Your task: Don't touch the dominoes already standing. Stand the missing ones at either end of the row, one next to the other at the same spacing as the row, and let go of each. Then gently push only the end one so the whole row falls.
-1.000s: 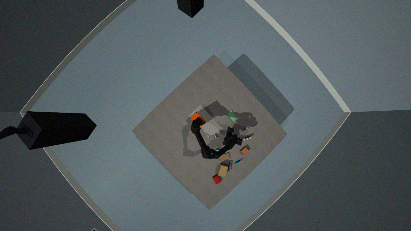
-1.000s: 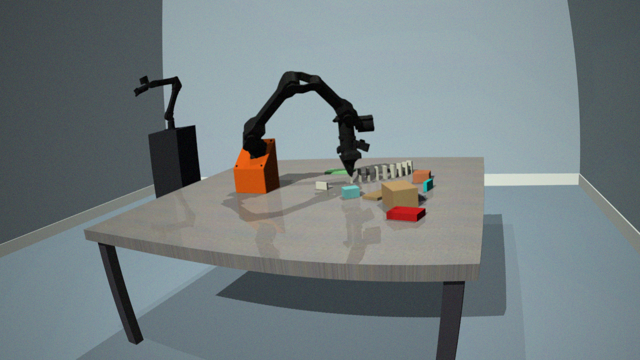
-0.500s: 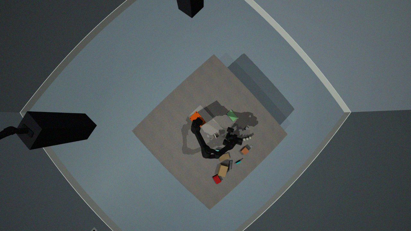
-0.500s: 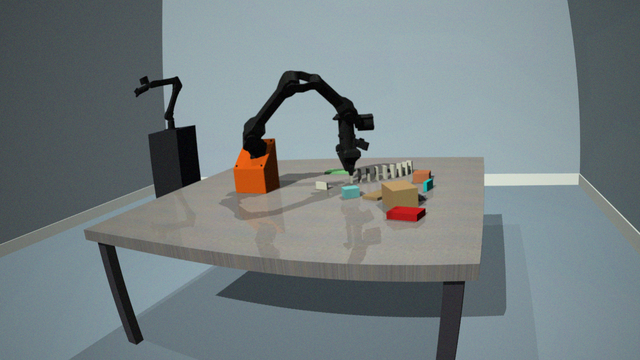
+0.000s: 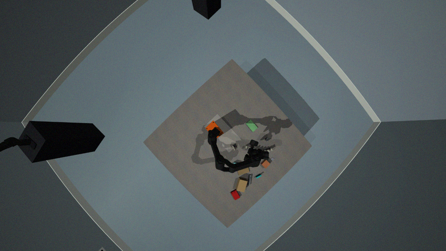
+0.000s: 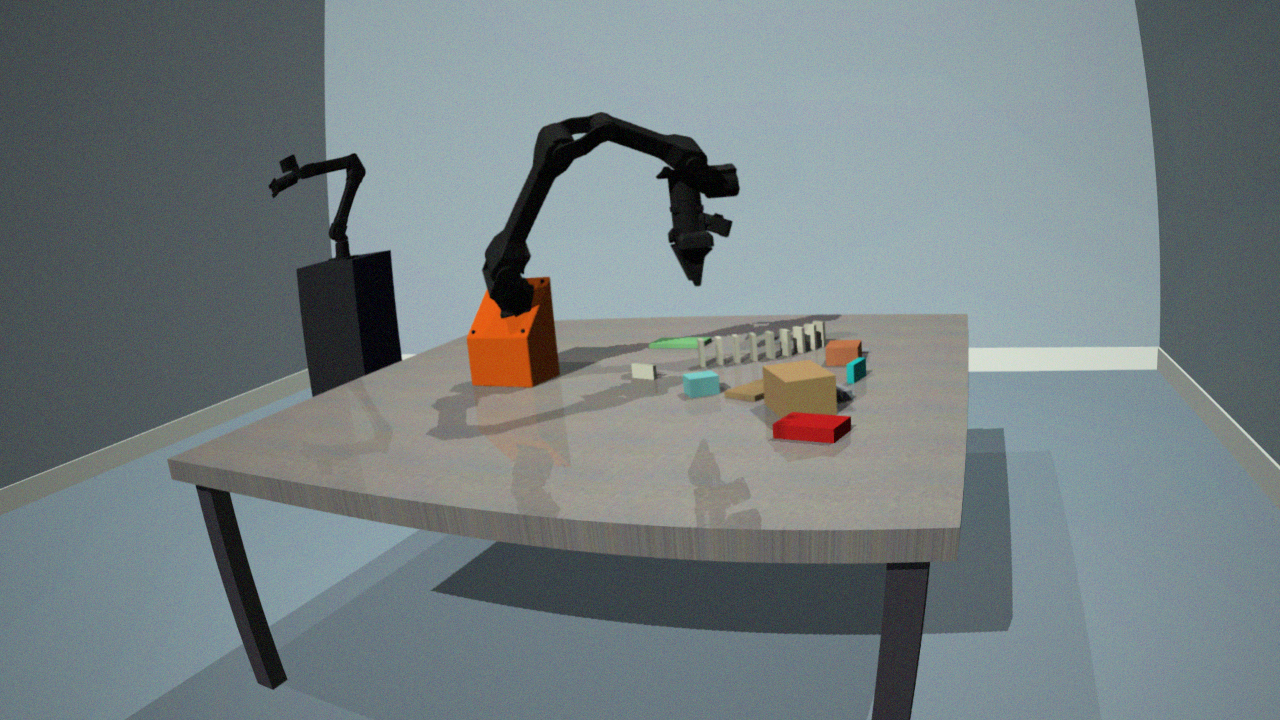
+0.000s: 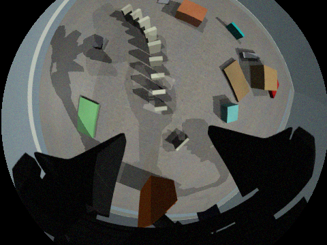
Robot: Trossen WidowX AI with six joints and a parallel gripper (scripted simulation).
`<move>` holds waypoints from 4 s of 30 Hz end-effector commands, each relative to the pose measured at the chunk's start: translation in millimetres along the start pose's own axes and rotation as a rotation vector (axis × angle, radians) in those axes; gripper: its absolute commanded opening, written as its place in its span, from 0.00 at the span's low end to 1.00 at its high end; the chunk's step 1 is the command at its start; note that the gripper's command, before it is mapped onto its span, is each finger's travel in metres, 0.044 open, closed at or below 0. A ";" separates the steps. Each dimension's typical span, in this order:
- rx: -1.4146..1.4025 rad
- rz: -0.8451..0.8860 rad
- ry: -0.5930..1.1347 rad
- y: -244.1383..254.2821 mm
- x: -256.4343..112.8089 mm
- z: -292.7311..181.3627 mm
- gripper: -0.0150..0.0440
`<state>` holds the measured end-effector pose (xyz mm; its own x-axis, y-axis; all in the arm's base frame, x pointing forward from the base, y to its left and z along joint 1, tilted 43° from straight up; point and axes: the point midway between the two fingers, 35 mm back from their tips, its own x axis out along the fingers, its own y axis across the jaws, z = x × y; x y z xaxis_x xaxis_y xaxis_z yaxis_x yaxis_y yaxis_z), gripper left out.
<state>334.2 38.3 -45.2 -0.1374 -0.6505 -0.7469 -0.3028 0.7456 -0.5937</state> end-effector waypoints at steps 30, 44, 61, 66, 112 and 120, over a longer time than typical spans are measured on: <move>0.772 -0.019 0.015 -65.7 135.7 -99.1 1.00; 0.772 -0.019 0.015 -66.0 150.8 -99.6 1.00; 0.772 -0.019 0.015 -66.0 150.8 -99.6 0.38; 0.772 -0.019 0.015 -66.0 150.8 -99.6 0.29; 0.477 -0.021 0.018 -273.9 -10.4 -214.1 0.29; 0.513 0.026 -0.020 -270.2 0.4 -208.4 0.29</move>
<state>219.2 -190.6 183.9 -0.1432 -0.6553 -0.7416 0.1765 0.7204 -0.6707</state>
